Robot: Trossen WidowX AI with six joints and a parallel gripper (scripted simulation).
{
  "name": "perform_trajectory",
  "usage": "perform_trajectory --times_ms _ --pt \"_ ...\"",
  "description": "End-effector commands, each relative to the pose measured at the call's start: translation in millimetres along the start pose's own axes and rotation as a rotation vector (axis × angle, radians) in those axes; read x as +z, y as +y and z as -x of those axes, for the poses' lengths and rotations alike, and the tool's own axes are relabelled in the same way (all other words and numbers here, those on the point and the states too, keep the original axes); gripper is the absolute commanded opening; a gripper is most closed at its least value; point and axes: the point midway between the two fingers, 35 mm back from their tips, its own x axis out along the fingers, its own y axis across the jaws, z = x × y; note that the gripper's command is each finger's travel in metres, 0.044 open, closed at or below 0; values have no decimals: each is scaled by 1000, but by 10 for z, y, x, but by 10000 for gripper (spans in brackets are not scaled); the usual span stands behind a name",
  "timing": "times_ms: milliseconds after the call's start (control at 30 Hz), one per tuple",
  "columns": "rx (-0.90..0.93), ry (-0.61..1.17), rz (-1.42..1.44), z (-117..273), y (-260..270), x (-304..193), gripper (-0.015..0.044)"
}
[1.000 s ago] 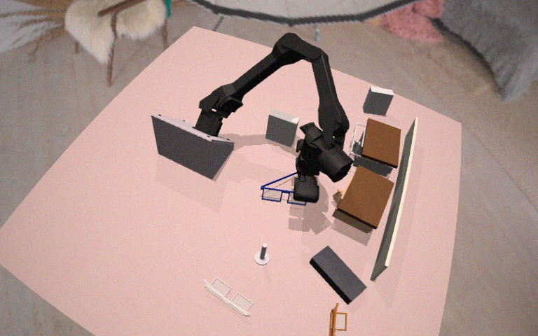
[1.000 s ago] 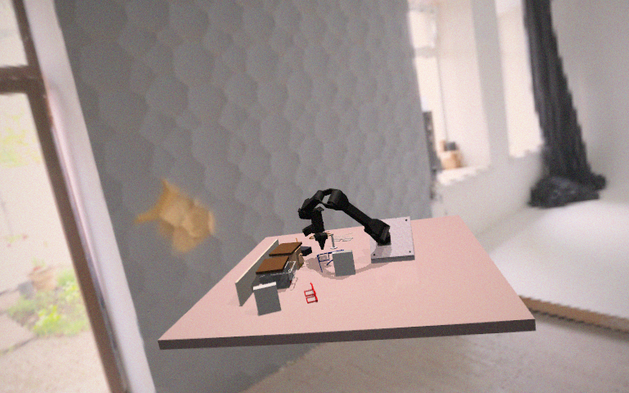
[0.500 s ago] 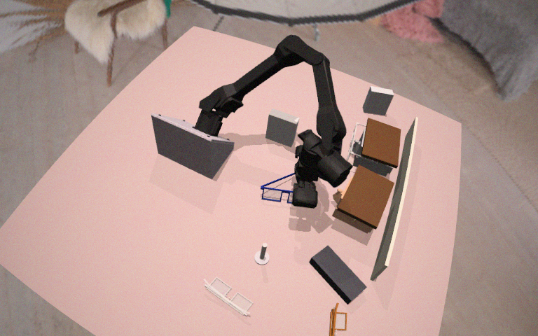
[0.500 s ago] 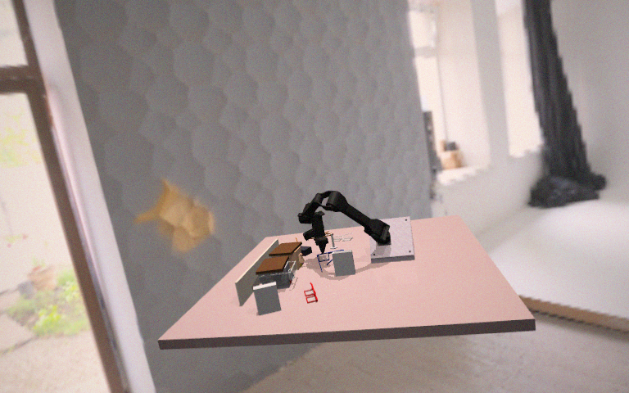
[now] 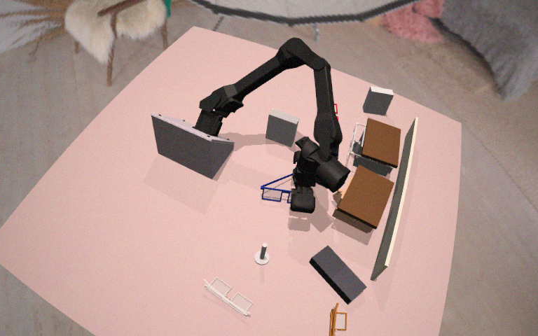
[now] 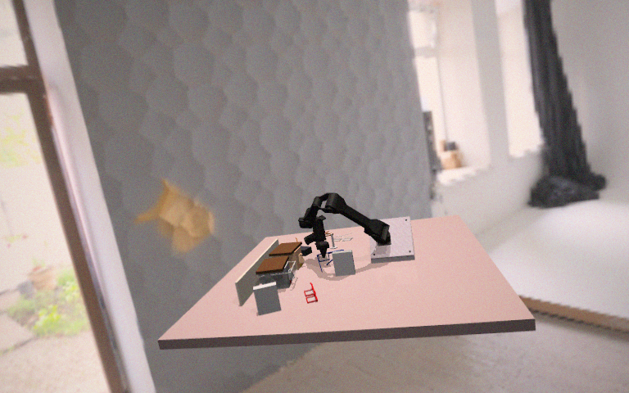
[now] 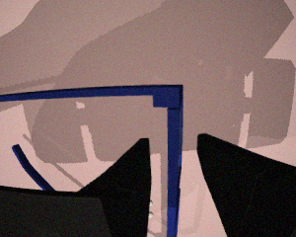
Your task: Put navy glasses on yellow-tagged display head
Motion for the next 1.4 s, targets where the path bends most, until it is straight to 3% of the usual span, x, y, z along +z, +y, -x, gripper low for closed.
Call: perform_trajectory --times_ms 0,367,400,867,1033,1367 --pt "8 2 -14 -48 -7 -25 120" --pt "8 2 -14 -48 38 -25 120" --pt "7 7 -10 -52 16 -31 94" --pt "7 7 -10 -52 16 -31 0" --pt "7 7 -10 -41 14 -30 0" --pt "0 6 -14 485 -33 1 0"
